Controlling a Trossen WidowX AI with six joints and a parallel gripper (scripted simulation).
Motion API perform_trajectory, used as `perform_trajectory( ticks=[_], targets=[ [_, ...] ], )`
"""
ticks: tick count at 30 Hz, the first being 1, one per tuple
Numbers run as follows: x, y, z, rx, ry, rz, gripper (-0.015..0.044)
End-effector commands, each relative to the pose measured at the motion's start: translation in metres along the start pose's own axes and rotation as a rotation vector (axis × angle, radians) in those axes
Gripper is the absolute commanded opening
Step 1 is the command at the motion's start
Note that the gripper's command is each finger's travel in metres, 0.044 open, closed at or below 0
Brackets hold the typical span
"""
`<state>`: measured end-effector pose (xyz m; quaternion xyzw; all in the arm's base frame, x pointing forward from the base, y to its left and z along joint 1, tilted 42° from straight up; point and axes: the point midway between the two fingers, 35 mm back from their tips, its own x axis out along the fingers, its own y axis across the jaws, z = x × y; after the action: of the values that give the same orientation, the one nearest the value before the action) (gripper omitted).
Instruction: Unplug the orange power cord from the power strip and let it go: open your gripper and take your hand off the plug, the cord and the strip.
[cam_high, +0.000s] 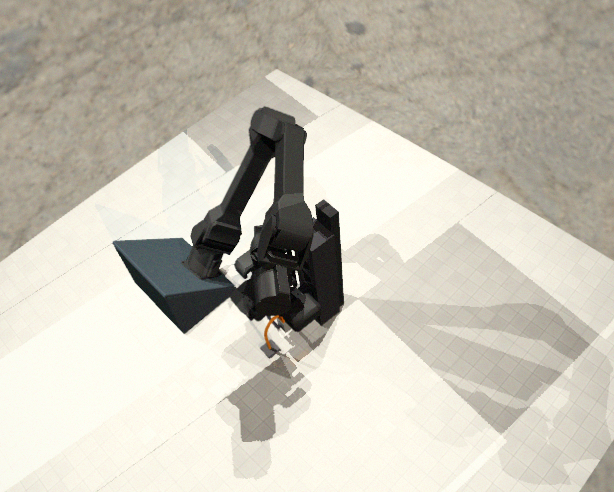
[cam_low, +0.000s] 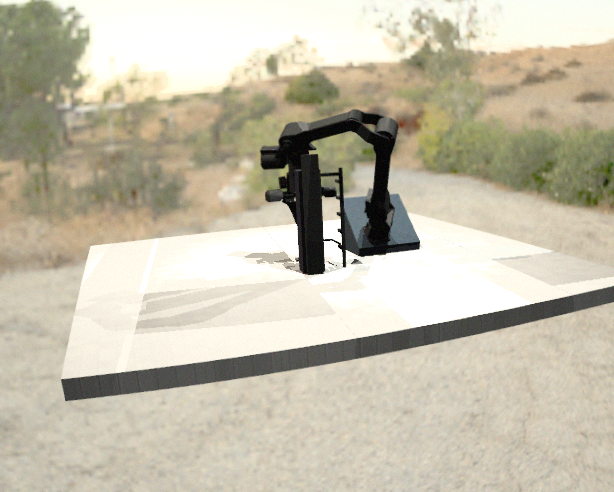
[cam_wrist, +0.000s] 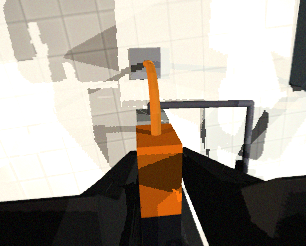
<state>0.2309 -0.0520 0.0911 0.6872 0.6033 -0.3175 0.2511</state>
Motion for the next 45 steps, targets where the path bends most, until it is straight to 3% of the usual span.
perform_trajectory(
  ticks=[1,21,27,45],
  targets=[
    [-0.002,0.001,0.017,0.004,-0.029,0.004,0.0000],
    [-0.007,-0.001,0.050,0.007,-0.029,0.005,0.0000],
    [-0.004,-0.001,0.042,0.008,-0.025,0.004,0.0157],
    [-0.012,-0.001,0.040,0.008,-0.023,0.005,0.0160]
  ],
)
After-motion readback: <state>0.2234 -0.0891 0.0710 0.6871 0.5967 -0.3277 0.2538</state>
